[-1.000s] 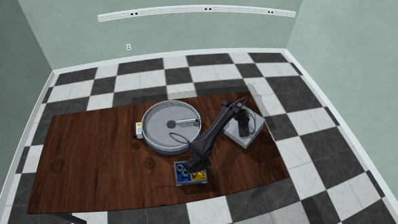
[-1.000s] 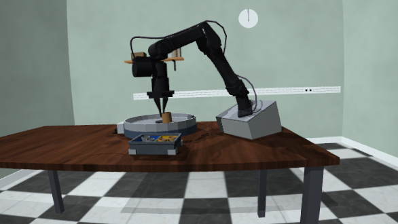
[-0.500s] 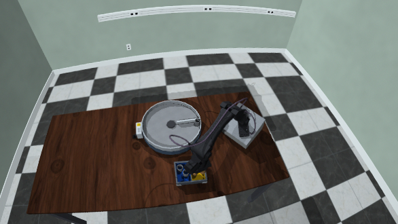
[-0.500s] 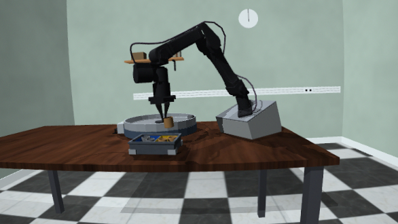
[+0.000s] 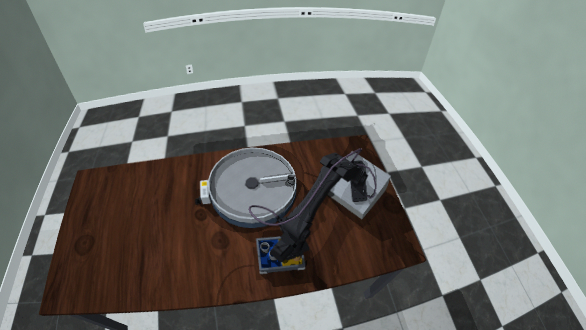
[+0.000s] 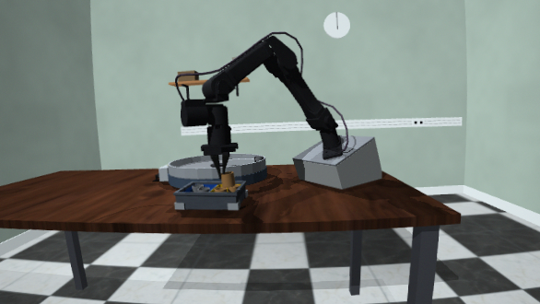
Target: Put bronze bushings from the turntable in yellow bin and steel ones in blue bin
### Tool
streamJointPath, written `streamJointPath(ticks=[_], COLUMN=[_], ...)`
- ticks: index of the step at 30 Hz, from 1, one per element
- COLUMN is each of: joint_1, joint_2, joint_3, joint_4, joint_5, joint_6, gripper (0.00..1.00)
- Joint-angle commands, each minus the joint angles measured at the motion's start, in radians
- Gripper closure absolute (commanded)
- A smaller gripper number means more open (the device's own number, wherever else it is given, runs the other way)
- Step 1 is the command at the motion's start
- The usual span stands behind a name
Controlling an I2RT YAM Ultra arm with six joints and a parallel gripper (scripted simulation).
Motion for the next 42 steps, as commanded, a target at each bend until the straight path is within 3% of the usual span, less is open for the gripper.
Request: streamJointPath(ticks=[1, 35, 42], joint_1=[-0.01, -0.014, -0.007], joint_2=[-0.015, 0.012, -0.017], joint_3=[-0.005, -0.012, 0.012], joint_4=[0.019, 0.028, 0.015], joint_5=[0.006, 0.003, 0.002], joint_6=[-0.003, -0.008, -0.007], gripper=[1.0, 1.0, 1.0])
